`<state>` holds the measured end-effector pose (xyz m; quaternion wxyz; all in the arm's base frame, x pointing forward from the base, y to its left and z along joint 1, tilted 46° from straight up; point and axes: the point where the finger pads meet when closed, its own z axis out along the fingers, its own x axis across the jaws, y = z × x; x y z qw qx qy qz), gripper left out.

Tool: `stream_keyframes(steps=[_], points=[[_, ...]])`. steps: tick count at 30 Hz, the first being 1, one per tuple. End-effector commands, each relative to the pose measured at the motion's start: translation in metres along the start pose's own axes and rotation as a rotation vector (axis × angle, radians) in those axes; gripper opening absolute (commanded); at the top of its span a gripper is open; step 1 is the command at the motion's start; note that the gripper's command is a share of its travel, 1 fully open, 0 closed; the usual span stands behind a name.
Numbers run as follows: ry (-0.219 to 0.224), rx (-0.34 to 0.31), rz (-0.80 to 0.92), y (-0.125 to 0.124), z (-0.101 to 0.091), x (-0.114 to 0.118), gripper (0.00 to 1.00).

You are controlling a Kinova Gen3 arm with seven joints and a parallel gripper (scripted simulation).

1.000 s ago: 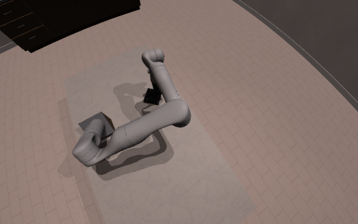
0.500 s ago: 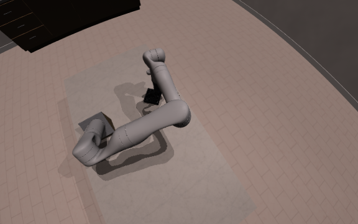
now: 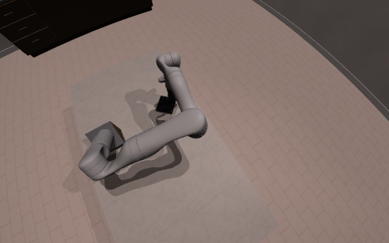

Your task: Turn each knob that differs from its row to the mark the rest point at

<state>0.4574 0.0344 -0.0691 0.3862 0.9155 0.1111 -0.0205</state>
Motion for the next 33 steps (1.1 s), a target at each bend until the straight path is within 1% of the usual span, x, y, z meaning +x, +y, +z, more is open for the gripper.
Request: stream_keyframes(steps=[1,4,6,21,23,33], points=[[0.0,0.001,-0.034,-0.0004,-0.0004,0.0006,0.3],[0.0,0.001,-0.084,-0.0004,-0.0004,0.0006,0.3],[0.0,0.001,-0.084,-0.0004,-0.0004,0.0006,0.3],[0.0,0.001,-0.315,-0.0004,-0.0004,0.0006,0.3],[0.0,0.001,-0.315,-0.0004,-0.0004,0.0006,0.3],[0.0,0.001,-0.444,-0.0004,-0.0004,0.0006,0.3]])
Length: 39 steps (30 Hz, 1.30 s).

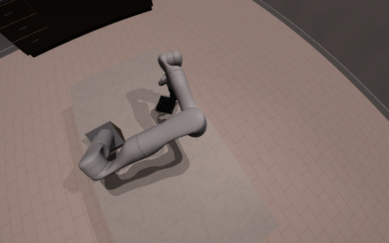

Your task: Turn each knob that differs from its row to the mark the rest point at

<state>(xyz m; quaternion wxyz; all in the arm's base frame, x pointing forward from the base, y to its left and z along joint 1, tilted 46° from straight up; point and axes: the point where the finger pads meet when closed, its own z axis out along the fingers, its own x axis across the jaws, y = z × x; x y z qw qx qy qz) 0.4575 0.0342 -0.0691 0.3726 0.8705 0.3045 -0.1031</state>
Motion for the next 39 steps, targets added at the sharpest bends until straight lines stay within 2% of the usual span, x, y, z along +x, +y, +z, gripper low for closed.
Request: stream_keyframes(steps=[1,22,39], points=[[0.001,0.0,-0.024,-0.0003,-0.0005,0.0007,0.3],[0.001,0.0,-0.187,-0.0003,-0.0005,0.0007,0.3],[0.001,0.0,-0.243,-0.0003,-0.0005,0.0007,0.3]])
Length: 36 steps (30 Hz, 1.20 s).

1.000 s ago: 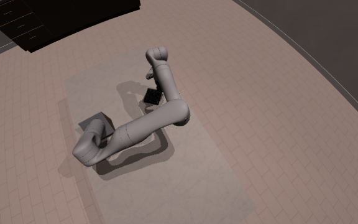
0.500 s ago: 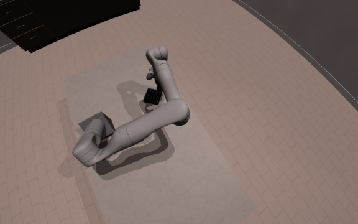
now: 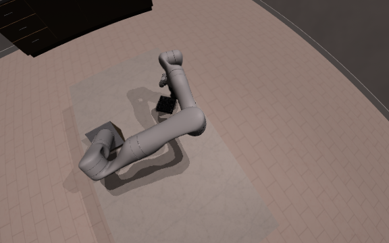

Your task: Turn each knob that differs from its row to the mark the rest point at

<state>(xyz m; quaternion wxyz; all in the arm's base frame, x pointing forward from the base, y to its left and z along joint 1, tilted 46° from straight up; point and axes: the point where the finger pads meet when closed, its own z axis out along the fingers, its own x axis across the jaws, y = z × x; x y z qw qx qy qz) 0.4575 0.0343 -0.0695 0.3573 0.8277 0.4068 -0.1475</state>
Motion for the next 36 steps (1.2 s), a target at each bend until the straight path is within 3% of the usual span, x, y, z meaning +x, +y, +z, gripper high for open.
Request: stream_keyframes(steps=[1,29,30,36], points=[[0.001,-0.001,-0.002,0.0001,-0.0007,0.0004,0.3],[0.001,-0.001,-0.013,0.0001,-0.0007,0.0004,0.3],[0.001,-0.001,-0.013,0.0001,-0.0007,0.0004,0.46],[0.001,-0.001,-0.013,0.0001,-0.0007,0.0004,0.46]])
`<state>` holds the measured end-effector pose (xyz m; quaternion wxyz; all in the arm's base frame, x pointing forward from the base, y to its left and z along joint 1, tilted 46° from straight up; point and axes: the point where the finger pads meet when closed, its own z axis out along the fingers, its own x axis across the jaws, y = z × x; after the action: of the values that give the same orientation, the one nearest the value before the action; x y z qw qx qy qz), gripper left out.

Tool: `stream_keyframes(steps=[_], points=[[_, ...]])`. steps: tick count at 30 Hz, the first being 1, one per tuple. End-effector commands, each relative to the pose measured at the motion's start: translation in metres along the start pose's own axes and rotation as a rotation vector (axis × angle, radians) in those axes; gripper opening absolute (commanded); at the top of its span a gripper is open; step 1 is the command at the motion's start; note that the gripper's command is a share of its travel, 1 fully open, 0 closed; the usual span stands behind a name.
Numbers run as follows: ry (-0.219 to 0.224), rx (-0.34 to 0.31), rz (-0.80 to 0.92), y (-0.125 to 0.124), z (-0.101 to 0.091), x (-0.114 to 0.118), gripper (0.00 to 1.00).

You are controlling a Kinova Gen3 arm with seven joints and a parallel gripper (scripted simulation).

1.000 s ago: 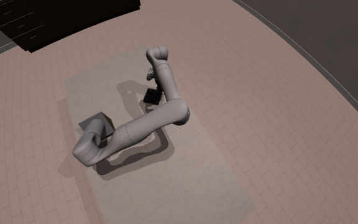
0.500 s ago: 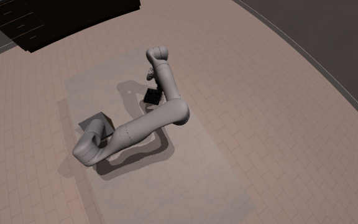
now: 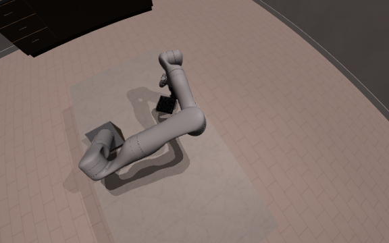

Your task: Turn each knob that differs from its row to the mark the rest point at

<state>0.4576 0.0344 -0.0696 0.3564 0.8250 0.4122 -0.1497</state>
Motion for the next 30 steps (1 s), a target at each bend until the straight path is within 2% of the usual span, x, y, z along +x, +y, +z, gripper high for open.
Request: stream_keyframes(steps=[1,19,30], points=[[0.001,-0.001,0.0,0.0,-0.001,0.0,0.46],[0.001,-0.001,0.0,0.0,-0.002,0.0,0.46],[0.001,-0.001,0.0,0.0,-0.028,0.0,0.46]])
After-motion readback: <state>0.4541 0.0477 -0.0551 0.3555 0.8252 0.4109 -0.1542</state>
